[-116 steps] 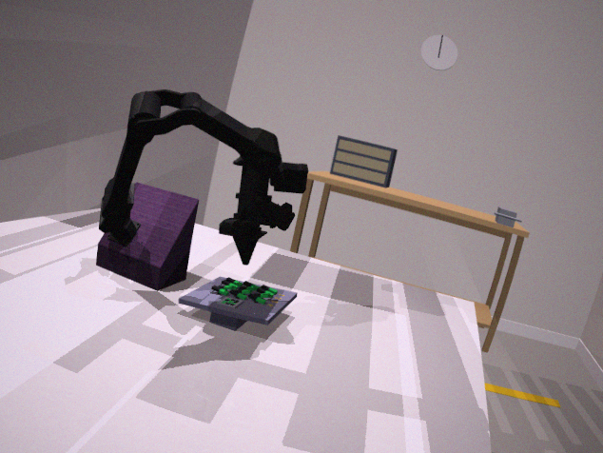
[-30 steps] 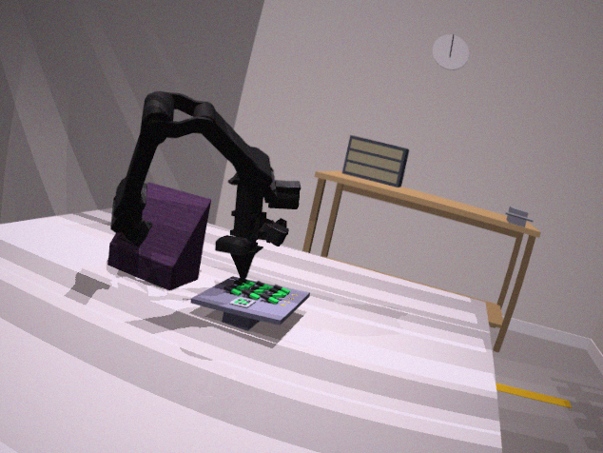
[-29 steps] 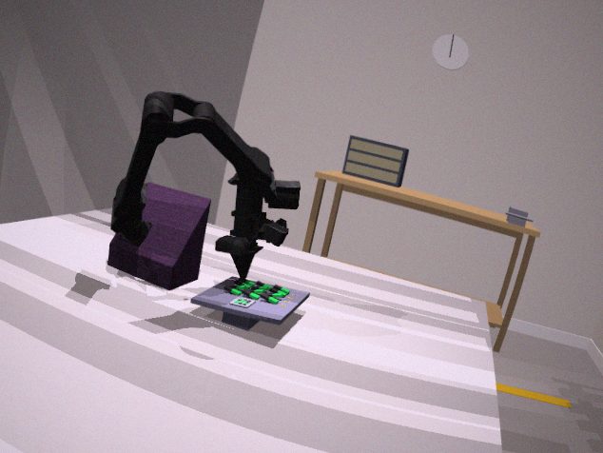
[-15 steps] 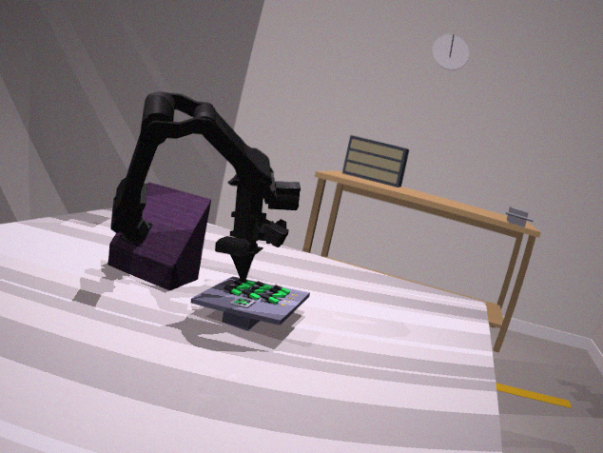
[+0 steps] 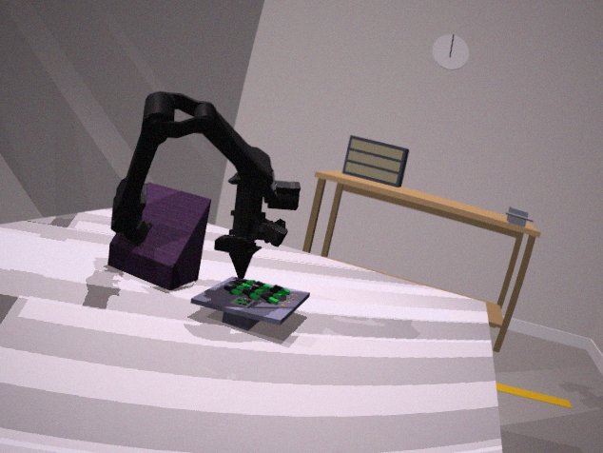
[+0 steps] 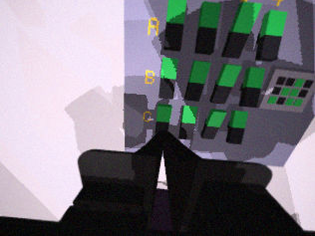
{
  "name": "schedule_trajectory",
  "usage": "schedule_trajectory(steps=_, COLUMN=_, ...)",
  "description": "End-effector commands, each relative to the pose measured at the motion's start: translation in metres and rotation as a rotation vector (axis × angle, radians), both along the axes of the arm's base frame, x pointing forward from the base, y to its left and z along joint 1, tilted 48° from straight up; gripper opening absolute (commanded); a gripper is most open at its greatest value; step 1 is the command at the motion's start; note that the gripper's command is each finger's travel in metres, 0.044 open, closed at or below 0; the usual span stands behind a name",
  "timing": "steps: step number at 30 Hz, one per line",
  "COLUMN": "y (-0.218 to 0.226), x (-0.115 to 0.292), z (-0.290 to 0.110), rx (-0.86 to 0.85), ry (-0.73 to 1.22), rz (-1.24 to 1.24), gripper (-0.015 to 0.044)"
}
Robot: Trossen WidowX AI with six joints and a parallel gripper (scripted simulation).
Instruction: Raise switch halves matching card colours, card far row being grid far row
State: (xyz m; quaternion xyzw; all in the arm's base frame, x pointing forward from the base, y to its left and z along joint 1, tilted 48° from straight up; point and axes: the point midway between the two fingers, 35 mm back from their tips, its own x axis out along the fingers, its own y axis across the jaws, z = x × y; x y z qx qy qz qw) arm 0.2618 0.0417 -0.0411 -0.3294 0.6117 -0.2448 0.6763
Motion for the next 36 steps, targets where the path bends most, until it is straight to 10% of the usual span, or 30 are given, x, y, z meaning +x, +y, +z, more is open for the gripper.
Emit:
schedule_trajectory(steps=1, y=0.029, x=0.001, z=0.022, rx=0.015, ry=-0.007, rz=-0.003, gripper=0.0)
schedule_trajectory(steps=15, y=-0.006, x=0.001, z=0.096, rx=0.006, ry=0.002, rz=-0.009, gripper=0.0)
schedule_trajectory(steps=36, y=-0.042, x=0.007, z=0.064, rx=0.006, ry=-0.017, rz=0.011, gripper=0.0)
